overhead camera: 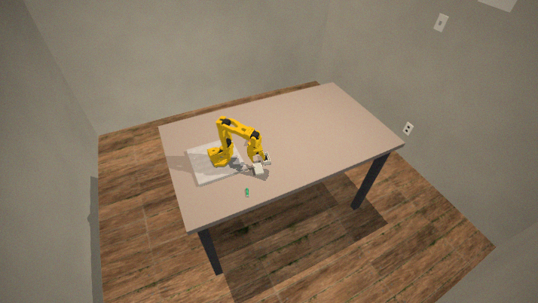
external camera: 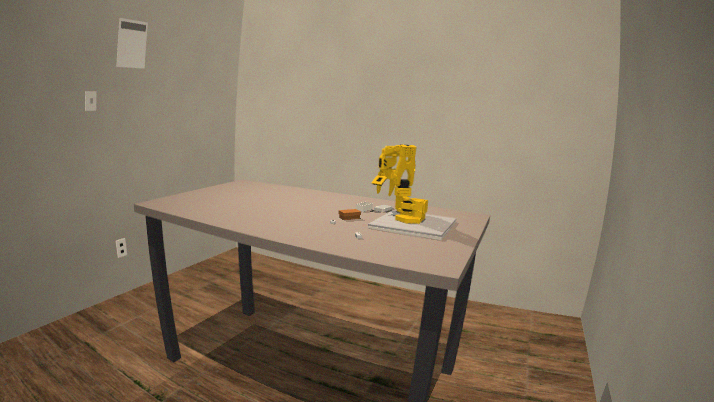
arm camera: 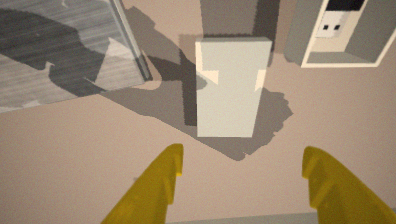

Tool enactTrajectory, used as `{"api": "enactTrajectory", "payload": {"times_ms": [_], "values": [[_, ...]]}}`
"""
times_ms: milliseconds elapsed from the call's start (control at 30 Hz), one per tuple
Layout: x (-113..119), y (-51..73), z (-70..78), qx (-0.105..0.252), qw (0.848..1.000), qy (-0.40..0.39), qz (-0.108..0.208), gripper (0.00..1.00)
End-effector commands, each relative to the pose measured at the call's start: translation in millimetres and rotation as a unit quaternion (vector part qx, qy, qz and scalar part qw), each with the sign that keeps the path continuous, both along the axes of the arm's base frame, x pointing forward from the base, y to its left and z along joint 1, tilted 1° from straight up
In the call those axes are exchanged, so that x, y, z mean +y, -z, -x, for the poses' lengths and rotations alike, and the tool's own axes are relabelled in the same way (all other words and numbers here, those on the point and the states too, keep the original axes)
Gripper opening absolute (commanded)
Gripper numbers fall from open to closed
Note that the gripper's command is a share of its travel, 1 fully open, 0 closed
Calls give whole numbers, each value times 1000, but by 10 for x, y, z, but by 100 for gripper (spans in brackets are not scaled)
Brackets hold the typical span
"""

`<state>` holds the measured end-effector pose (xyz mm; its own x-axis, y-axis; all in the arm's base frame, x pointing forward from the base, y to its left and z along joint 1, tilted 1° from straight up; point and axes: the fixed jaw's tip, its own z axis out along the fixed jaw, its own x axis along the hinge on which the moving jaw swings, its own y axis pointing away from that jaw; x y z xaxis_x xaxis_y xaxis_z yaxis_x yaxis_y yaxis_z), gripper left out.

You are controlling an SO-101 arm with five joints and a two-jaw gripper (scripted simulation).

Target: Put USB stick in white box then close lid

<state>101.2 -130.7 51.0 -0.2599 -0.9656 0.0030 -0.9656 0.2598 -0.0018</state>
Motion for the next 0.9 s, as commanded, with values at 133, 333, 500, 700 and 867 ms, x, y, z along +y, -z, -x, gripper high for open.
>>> {"api": "enactTrajectory", "payload": {"times_ms": [133,333,500,700,867], "values": [[-1,-9,13,-4,1000,-1,4,30],[-8,-19,13,-4,1000,-1,4,30],[-22,-36,14,-4,1000,-1,4,30],[-25,-40,15,-4,1000,-1,4,30],[-29,-45,12,-4,1000,-1,4,30]]}}
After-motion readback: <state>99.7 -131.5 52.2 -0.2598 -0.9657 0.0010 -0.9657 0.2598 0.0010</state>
